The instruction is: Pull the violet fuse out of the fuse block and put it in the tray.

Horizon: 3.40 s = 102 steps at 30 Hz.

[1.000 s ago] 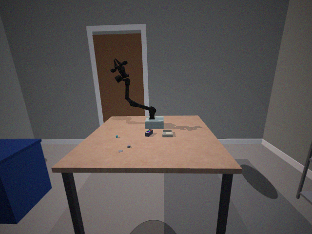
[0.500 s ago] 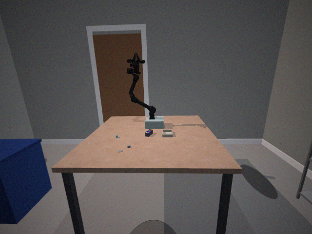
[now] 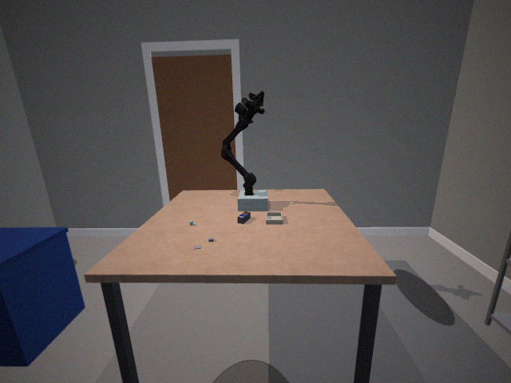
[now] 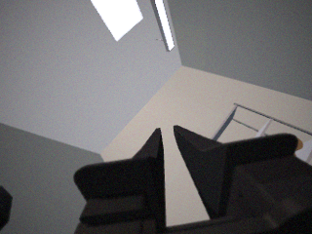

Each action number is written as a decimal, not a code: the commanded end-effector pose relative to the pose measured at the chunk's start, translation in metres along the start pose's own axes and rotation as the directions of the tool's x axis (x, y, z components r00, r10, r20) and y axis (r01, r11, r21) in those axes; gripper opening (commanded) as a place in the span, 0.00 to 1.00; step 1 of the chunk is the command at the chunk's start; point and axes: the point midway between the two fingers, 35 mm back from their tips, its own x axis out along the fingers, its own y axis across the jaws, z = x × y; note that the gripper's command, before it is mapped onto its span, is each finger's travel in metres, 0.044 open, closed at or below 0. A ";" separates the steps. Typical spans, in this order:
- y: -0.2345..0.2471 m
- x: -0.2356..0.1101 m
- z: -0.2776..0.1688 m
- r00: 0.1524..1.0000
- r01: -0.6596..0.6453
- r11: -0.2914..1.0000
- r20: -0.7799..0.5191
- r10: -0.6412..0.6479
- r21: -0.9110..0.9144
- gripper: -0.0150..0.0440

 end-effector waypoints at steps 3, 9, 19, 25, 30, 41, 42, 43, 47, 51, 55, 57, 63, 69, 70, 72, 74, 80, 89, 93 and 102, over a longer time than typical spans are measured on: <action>-0.073 0.020 -0.032 0.979 0.184 0.929 -0.025 -0.203 -0.320 0.36; -0.136 0.025 -0.050 0.930 0.283 0.793 -0.049 -0.366 -0.540 0.36; -0.262 0.005 -0.057 0.752 0.323 0.425 -0.043 -0.657 -0.846 0.36; -0.357 -0.037 -0.048 0.529 0.227 0.160 -0.016 -0.848 -0.961 0.36; -0.425 -0.091 -0.033 0.303 0.091 0.021 0.007 -0.953 -0.996 0.36; -0.519 -0.251 0.006 -0.251 -0.206 0.061 -0.007 -0.968 -0.977 0.36; -0.523 -0.267 0.009 -0.301 -0.227 0.089 -0.017 -0.953 -0.970 0.36; -0.526 -0.284 0.012 -0.350 -0.244 0.120 -0.028 -0.936 -0.962 0.36; -0.532 -0.352 0.019 -0.529 -0.276 0.274 -0.093 -0.843 -0.921 0.36; -0.524 -0.417 0.018 -0.670 -0.243 0.453 -0.189 -0.718 -0.858 0.36; -0.510 -0.464 0.011 -0.746 -0.176 0.595 -0.288 -0.600 -0.784 0.36; -0.510 -0.466 0.010 -0.749 -0.172 0.601 -0.293 -0.595 -0.780 0.36; -0.505 -0.468 0.006 -0.749 -0.172 0.601 -0.293 -0.594 -0.780 0.36; -0.507 -0.471 0.005 -0.749 -0.172 0.601 -0.293 -0.594 -0.780 0.36; -0.507 -0.471 0.005 -0.749 -0.172 0.601 -0.293 -0.594 -0.780 0.36; -0.509 -0.473 0.004 -0.749 -0.172 0.601 -0.293 -0.594 -0.780 0.36; -0.510 -0.474 0.004 -0.749 -0.172 0.601 -0.293 -0.594 -0.780 0.36; -0.513 -0.479 0.002 -0.749 -0.172 0.601 -0.293 -0.594 -0.780 0.36; -0.518 -0.486 -0.001 -0.749 -0.172 0.601 -0.293 -0.594 -0.780 0.36; -0.520 -0.489 -0.002 -0.749 -0.172 0.601 -0.293 -0.594 -0.780 0.36; -0.522 -0.492 -0.004 -0.749 -0.172 0.601 -0.293 -0.594 -0.780 0.36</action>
